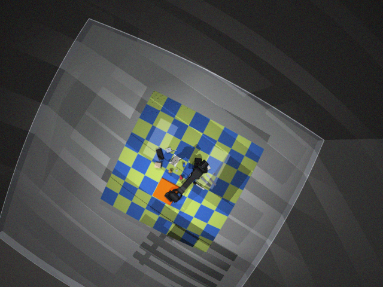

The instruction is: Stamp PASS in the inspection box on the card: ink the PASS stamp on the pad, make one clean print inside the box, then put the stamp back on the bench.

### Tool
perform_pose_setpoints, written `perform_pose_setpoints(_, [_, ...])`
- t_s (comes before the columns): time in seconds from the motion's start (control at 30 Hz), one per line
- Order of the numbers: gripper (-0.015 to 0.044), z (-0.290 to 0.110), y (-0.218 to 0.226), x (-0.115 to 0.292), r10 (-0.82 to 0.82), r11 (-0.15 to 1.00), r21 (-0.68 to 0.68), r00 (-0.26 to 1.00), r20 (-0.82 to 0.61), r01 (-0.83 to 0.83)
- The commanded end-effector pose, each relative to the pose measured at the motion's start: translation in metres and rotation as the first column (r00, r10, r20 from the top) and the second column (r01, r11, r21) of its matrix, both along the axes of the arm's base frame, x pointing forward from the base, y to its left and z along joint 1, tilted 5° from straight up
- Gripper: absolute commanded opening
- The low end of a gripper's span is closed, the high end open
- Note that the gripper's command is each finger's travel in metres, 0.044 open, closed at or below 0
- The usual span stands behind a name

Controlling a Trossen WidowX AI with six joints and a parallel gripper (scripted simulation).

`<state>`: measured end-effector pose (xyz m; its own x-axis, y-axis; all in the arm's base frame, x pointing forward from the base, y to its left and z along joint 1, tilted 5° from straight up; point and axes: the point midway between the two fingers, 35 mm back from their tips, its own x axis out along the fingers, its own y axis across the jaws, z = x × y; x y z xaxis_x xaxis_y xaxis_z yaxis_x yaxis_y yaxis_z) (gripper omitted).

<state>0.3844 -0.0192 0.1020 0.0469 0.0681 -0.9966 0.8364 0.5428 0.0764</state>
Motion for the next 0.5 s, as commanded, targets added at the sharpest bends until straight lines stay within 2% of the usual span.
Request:
perform_pose_setpoints(0.0, [0.0000,-0.003,0.001,0.002,0.014,1.000,0.005,1.000,-0.001,-0.014])
perform_pose_setpoints(0.47, [0.0000,-0.026,0.003,0.005,0.014,1.000,0.005,1.000,0.000,-0.014])
